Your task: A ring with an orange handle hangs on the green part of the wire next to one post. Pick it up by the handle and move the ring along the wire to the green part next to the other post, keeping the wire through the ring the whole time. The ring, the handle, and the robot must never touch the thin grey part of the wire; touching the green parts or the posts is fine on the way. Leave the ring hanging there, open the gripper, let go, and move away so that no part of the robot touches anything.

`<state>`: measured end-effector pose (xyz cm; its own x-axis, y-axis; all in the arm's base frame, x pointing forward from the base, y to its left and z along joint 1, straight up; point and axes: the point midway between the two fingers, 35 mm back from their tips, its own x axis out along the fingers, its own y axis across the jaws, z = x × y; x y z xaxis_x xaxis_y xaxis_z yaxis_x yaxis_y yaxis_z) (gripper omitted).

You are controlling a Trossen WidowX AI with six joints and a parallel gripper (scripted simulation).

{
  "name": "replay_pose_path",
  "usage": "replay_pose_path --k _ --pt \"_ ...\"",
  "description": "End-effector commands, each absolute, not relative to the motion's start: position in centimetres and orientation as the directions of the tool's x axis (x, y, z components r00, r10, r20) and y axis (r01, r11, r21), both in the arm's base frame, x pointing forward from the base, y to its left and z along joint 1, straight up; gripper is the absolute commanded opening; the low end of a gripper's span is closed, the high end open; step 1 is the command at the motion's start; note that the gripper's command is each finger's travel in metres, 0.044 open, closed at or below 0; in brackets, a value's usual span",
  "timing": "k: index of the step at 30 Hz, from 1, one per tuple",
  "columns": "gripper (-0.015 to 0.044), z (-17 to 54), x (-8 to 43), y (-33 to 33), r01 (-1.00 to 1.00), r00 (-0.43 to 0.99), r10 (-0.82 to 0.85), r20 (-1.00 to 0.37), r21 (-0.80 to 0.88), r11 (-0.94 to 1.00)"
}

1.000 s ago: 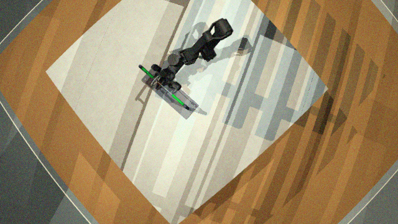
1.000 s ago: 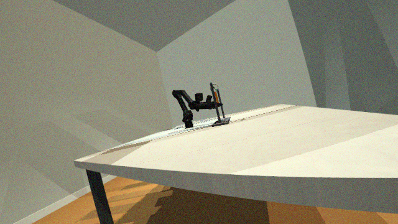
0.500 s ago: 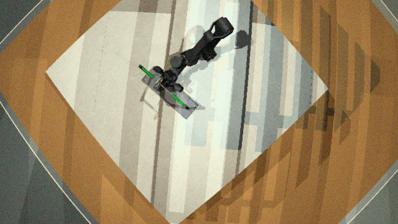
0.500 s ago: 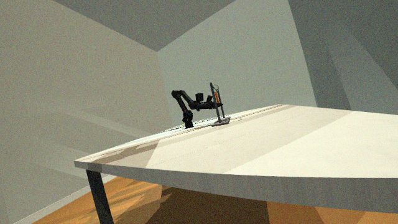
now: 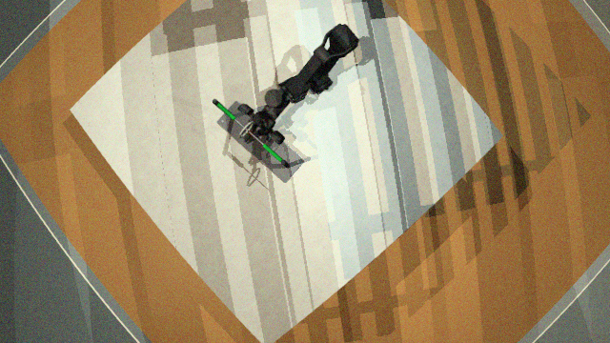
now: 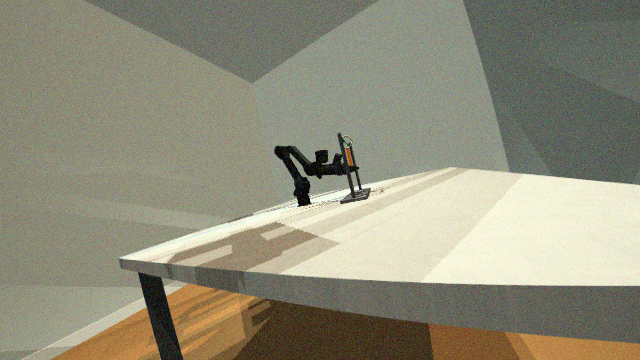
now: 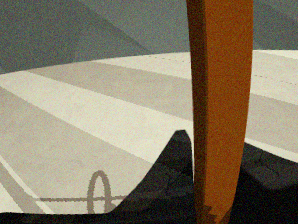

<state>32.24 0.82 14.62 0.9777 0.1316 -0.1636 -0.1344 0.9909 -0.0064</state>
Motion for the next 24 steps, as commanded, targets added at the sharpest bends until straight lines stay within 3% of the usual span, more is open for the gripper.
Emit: replay_pose_path --k 1,24 --pt "-0.015 14.5 32.1 1.1 -0.13 0.978 0.127 -0.167 -0.003 0.992" --pt "-0.015 14.5 31.8 3.4 -0.131 0.977 0.129 -0.169 -0.001 0.991"
